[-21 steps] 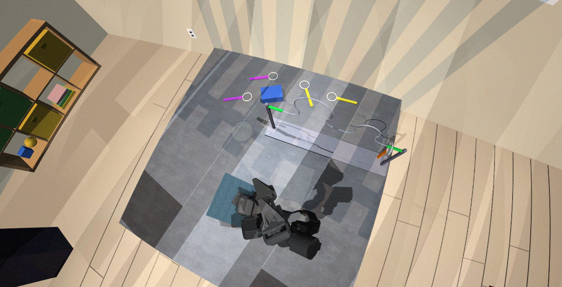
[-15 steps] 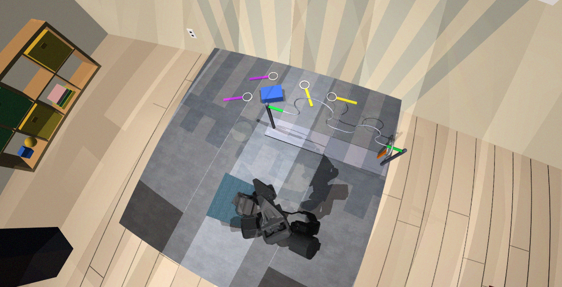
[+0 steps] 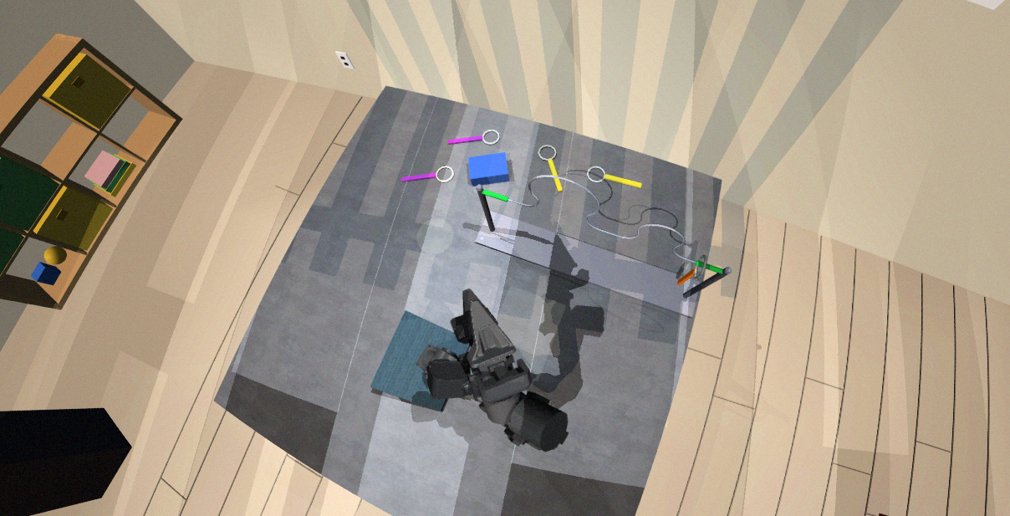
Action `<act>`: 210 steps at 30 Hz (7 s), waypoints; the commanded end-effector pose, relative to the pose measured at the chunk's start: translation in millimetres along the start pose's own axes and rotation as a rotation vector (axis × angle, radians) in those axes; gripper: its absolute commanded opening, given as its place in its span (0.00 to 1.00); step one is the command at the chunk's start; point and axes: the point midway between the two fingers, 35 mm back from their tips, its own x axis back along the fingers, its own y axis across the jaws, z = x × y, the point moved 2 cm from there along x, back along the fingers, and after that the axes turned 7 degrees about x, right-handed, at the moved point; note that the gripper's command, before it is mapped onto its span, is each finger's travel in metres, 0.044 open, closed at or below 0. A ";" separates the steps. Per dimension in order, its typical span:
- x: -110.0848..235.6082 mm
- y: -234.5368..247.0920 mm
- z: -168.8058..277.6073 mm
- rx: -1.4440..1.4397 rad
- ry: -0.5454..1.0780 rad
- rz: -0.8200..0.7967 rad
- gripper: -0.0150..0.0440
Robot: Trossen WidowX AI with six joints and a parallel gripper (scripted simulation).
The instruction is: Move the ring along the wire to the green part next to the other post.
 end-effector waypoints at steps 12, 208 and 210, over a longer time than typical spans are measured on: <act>-48.5 26.2 60.3 -0.125 0.175 -0.054 0.53; 254.5 281.4 510.4 -0.989 0.911 -0.054 0.00; 254.5 281.4 510.4 -0.989 0.911 -0.054 0.00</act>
